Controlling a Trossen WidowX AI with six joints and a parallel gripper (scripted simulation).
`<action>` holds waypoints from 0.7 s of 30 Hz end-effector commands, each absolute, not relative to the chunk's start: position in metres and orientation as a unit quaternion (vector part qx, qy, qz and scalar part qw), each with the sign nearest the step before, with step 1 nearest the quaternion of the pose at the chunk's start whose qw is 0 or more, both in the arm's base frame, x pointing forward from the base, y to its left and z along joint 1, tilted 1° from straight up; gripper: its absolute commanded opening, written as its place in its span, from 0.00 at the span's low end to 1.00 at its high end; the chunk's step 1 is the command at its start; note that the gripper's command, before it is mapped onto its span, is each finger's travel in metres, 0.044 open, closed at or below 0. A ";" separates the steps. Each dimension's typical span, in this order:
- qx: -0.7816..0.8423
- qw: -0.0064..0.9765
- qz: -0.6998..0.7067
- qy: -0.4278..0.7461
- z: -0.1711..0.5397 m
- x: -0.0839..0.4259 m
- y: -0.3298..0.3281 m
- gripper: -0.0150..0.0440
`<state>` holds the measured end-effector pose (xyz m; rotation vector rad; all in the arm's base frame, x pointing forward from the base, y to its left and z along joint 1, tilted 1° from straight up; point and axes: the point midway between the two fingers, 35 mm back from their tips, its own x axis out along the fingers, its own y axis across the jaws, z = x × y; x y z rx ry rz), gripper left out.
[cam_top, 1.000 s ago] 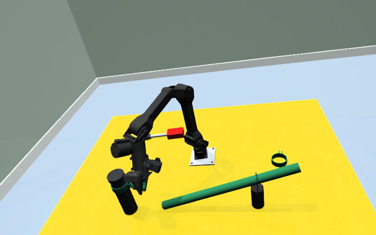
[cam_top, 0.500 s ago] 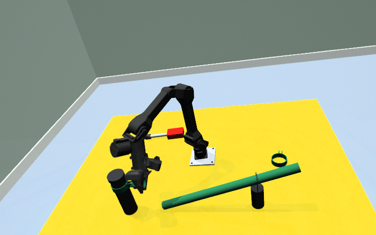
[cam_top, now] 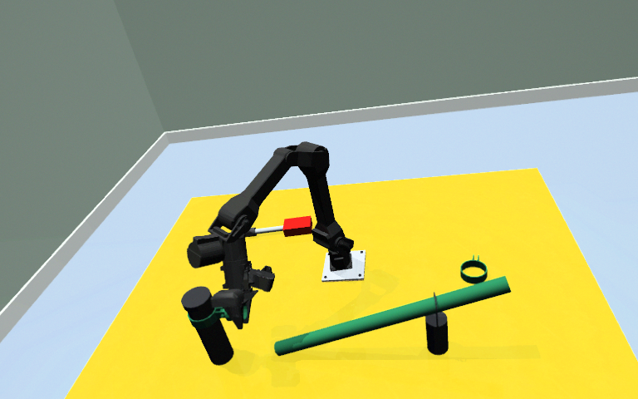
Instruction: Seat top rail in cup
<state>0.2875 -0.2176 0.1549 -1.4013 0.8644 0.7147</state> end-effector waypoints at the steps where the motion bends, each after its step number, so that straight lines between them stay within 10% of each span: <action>1: -0.608 0.625 0.305 0.382 0.155 0.289 -0.219 0.25; 11: -0.609 0.624 0.310 0.378 0.155 0.288 -0.218 0.25; 21: -0.609 0.624 0.310 0.378 0.156 0.288 -0.217 0.70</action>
